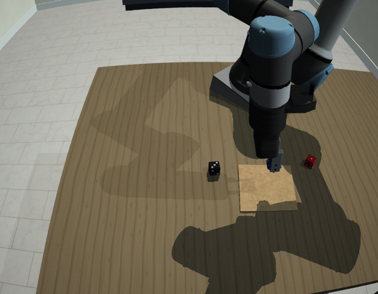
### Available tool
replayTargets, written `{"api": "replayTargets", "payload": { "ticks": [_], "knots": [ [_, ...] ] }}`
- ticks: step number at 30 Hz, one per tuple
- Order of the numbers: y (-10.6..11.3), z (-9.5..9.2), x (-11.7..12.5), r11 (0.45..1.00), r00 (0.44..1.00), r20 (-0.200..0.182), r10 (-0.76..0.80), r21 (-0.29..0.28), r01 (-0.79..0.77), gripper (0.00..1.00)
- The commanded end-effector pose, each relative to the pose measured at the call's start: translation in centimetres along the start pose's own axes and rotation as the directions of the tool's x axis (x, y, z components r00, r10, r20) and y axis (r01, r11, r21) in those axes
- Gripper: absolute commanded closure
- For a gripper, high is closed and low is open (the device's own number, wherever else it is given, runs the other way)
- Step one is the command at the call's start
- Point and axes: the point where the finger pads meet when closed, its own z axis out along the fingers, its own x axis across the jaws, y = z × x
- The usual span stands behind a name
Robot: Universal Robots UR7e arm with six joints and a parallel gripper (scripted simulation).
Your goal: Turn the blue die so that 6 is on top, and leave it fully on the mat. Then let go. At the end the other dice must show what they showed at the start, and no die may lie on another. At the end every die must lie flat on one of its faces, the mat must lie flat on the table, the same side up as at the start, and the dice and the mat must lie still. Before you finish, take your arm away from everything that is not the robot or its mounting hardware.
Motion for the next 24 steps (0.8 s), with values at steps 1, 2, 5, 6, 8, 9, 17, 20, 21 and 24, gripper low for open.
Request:
{"api": "replayTargets", "payload": {
  "ticks": [1,2,5,6,8,9,17,20,21,24],
  "knots": [
    [0.14,0.03,-0.01,0.995,1.0,0.002,-0.003,0.096,0.003,0.51],
    [0.17,0.0,0.01,0.993,1.0,0.0,-0.002,0.117,0.002,0.51],
    [0.26,-0.11,0.09,0.987,1.0,-0.006,0.0,0.163,0.001,0.51],
    [0.27,-0.14,0.11,0.985,1.0,-0.008,0.0,0.171,0.001,0.51],
    [0.29,-0.16,0.12,0.984,1.0,-0.009,0.001,0.178,0.001,0.51],
    [0.29,-0.16,0.13,0.984,1.0,-0.009,0.001,0.178,0.001,0.51],
    [0.32,-0.04,0.05,0.974,1.0,-0.003,-0.002,0.225,0.003,0.51],
    [0.38,0.05,0.01,0.956,1.0,0.001,-0.004,0.293,0.004,0.51],
    [0.41,0.06,0.01,0.948,1.0,0.001,-0.004,0.317,0.004,0.51],
    [0.52,0.02,0.05,0.924,1.0,-0.004,-0.003,0.383,0.004,0.51]
  ]
}}
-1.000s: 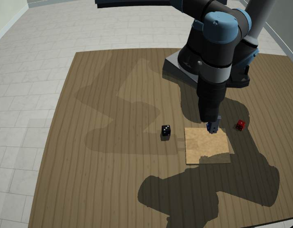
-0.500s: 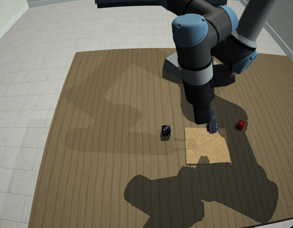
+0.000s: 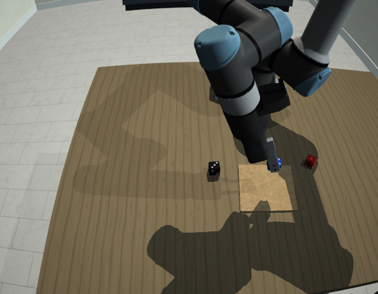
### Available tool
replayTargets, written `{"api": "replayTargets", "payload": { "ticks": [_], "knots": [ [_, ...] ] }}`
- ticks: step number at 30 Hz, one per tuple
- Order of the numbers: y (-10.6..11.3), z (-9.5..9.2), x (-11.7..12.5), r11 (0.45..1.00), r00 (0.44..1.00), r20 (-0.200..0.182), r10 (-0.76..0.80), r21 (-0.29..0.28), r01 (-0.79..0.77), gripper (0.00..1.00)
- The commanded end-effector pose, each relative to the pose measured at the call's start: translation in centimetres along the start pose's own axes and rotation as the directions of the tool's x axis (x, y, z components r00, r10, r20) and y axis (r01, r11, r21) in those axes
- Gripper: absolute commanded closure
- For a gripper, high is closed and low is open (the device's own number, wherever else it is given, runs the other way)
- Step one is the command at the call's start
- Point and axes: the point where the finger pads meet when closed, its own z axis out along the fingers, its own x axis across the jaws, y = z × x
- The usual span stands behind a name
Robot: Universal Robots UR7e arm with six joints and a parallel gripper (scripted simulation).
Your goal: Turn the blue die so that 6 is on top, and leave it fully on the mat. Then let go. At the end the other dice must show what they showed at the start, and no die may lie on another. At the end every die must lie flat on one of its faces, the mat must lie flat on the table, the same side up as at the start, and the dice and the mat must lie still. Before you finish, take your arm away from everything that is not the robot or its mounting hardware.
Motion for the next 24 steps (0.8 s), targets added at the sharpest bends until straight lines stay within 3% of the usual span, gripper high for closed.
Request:
{"api": "replayTargets", "payload": {
  "ticks": [1,13,24],
  "knots": [
    [0.2,-0.06,0.04,0.993,1.0,-0.001,-0.002,0.119,0.002,0.51],
    [0.27,-0.09,0.06,0.986,1.0,-0.004,-0.001,0.168,0.002,0.51],
    [0.48,0.03,0.02,0.939,1.0,0.0,-0.003,0.344,0.003,0.51]
  ]
}}
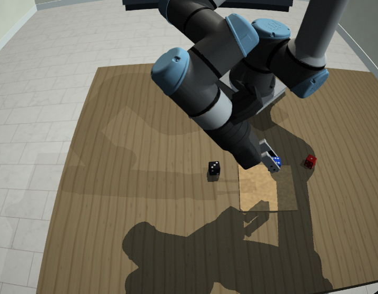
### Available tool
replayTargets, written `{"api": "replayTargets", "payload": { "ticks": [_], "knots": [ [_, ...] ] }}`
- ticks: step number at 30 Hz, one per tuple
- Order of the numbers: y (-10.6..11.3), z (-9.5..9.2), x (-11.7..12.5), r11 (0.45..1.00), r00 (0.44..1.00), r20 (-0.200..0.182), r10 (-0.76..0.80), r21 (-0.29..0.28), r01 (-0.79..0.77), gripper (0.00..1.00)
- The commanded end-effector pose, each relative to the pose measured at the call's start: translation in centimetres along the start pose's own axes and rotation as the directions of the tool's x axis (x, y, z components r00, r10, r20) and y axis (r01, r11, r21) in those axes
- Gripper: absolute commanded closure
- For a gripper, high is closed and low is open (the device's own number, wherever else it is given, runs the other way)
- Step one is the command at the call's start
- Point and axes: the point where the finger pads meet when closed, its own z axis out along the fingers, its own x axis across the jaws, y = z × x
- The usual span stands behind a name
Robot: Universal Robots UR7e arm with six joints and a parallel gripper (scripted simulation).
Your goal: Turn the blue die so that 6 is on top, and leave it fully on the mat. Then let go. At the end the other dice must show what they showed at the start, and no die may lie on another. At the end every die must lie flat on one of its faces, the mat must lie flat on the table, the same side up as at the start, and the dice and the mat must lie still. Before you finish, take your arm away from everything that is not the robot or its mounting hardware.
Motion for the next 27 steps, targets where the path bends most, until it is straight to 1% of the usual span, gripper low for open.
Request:
{"api": "replayTargets", "payload": {
  "ticks": [1,4,7,27],
  "knots": [
    [0.11,-0.01,0.0,0.998,1.0,0.002,-0.003,0.07,0.002,0.51],
    [0.17,-0.07,0.04,0.994,1.0,-0.002,-0.002,0.112,0.002,0.51],
    [0.2,-0.1,0.07,0.992,1.0,-0.004,-0.002,0.129,0.002,0.51],
    [0.24,-0.05,0.07,0.992,1.0,-0.004,-0.001,0.13,0.002,0.51]
  ]
}}
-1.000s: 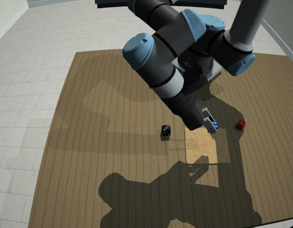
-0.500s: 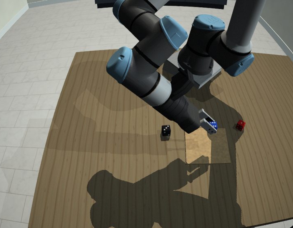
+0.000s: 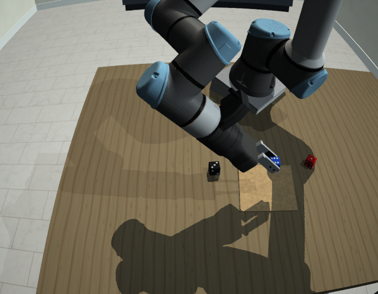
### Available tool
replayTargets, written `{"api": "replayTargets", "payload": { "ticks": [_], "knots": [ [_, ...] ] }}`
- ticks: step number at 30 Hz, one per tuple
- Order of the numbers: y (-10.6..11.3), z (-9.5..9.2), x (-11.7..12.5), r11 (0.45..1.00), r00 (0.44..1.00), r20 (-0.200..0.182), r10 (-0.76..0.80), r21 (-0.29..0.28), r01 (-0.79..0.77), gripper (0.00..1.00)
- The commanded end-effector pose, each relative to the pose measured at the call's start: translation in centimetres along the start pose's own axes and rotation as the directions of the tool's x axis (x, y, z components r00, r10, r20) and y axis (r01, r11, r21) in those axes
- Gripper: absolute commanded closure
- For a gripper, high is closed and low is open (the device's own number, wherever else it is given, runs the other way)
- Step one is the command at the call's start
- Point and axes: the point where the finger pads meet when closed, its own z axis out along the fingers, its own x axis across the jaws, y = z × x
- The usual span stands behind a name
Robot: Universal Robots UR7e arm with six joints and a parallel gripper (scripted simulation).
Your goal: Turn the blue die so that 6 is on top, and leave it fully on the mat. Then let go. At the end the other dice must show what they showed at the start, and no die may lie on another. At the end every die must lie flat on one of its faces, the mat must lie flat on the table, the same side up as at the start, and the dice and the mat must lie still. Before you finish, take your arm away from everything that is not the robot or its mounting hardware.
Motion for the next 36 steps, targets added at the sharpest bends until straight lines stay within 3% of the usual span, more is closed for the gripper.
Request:
{"api": "replayTargets", "payload": {
  "ticks": [1,36],
  "knots": [
    [0.1,0.0,0.0,1.0,1.0,0.0,-0.001,-0.001,0.001,0.51],
    [3.1,3.0,0.0,1.0,1.0,0.0,-0.001,-0.001,0.001,0.51]
  ]
}}
